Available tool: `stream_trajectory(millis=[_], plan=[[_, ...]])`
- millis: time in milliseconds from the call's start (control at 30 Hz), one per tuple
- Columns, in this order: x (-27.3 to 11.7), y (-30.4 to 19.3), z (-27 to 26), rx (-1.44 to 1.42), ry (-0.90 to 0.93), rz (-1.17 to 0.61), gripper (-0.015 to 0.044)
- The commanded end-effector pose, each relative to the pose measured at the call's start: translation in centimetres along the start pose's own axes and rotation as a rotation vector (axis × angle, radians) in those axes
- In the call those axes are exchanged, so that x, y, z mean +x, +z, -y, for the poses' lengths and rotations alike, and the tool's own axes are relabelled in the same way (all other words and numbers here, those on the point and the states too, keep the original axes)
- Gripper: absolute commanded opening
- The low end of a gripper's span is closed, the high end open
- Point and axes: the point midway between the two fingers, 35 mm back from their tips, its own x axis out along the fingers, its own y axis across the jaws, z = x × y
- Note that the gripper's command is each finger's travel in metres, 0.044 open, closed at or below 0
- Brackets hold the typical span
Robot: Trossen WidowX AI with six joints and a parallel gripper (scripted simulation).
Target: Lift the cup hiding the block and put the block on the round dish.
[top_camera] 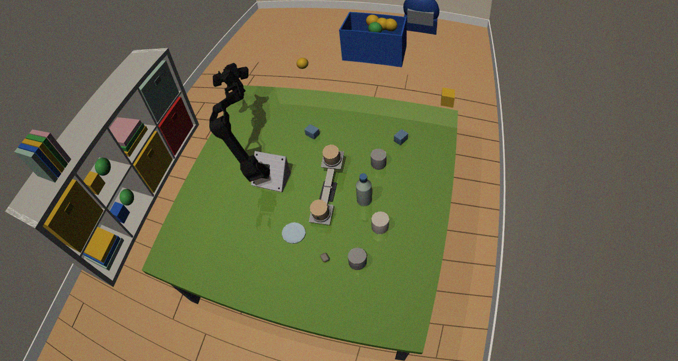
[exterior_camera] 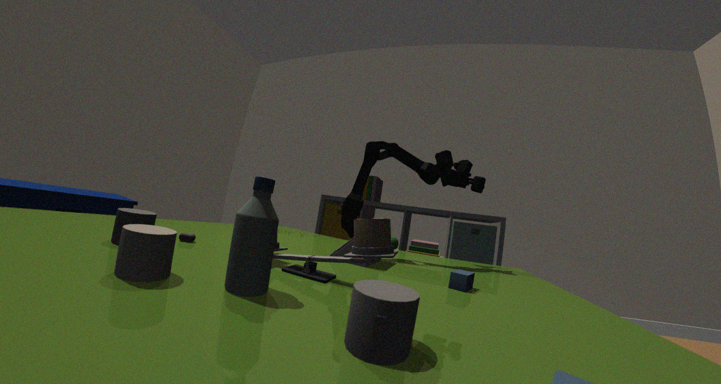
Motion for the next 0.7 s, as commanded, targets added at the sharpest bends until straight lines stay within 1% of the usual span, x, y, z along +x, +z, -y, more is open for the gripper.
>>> stream_trajectory(millis=[0, 33, 133, 300, 667], plan=[[-0.1, 0.0, 0.1, -0.003, -0.002, 0.000, 0.0426], [-0.2, 0.1, 0.2, -0.012, -0.009, 0.001, 0.0440], [-1.2, 0.7, 1.3, -0.043, -0.057, 0.004, 0.0440], [-3.5, 2.2, 3.9, 0.030, -0.190, 0.020, 0.0440], [-10.5, 4.4, 9.9, 0.215, -0.518, 0.056, 0.0440]])
